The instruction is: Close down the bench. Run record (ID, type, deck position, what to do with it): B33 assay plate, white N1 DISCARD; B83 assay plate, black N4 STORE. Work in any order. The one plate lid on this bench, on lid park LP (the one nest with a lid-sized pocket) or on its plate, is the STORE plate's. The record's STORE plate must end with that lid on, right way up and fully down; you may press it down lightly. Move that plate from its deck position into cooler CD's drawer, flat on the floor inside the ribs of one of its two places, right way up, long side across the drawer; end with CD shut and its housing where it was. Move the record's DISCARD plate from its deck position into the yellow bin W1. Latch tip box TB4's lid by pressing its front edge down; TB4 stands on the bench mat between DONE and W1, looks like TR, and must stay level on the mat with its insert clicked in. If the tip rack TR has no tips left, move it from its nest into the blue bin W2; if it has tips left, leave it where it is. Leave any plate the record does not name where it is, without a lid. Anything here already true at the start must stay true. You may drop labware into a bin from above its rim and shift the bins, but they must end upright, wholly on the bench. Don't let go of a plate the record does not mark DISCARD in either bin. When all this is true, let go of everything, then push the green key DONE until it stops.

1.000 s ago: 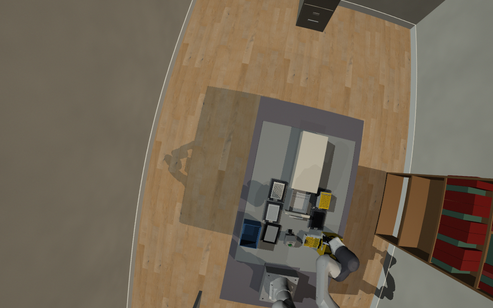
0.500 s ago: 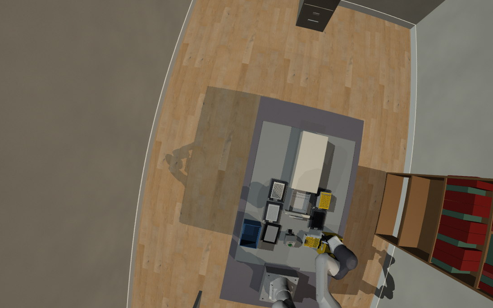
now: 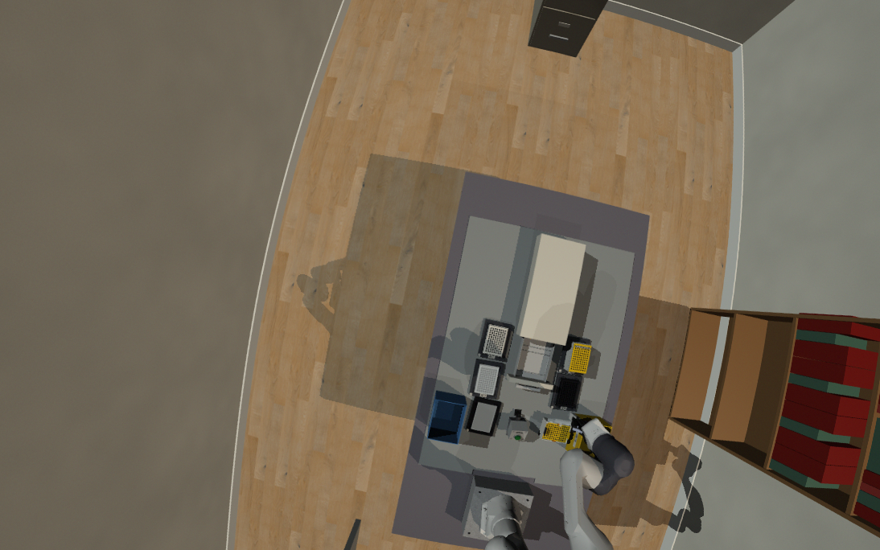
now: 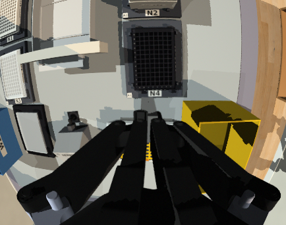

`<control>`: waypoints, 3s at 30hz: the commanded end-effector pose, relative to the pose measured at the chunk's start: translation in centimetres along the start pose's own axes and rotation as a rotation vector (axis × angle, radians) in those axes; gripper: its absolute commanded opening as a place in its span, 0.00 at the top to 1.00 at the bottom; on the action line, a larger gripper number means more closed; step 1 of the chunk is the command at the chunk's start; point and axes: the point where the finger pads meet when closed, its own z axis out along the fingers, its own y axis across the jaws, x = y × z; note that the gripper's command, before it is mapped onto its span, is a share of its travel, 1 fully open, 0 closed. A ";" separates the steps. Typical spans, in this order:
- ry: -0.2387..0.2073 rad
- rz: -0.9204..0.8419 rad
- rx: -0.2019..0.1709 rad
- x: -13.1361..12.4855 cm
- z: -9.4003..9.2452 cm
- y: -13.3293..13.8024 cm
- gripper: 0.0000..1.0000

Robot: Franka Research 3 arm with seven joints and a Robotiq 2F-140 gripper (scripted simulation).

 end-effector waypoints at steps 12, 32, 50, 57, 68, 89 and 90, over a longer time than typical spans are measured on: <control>0.009 0.005 -0.006 0.3 2.1 0.2 1.00; 0.009 0.005 -0.006 0.2 2.6 0.2 1.00; 0.009 0.005 -0.006 -1.8 2.3 0.1 1.00; 0.009 0.005 -0.006 -2.6 2.2 0.1 1.00; 0.009 0.005 -0.006 -3.8 2.1 0.1 1.00; 0.009 0.005 -0.006 -6.3 1.8 0.1 1.00; 0.009 0.005 -0.006 -6.4 1.7 0.1 1.00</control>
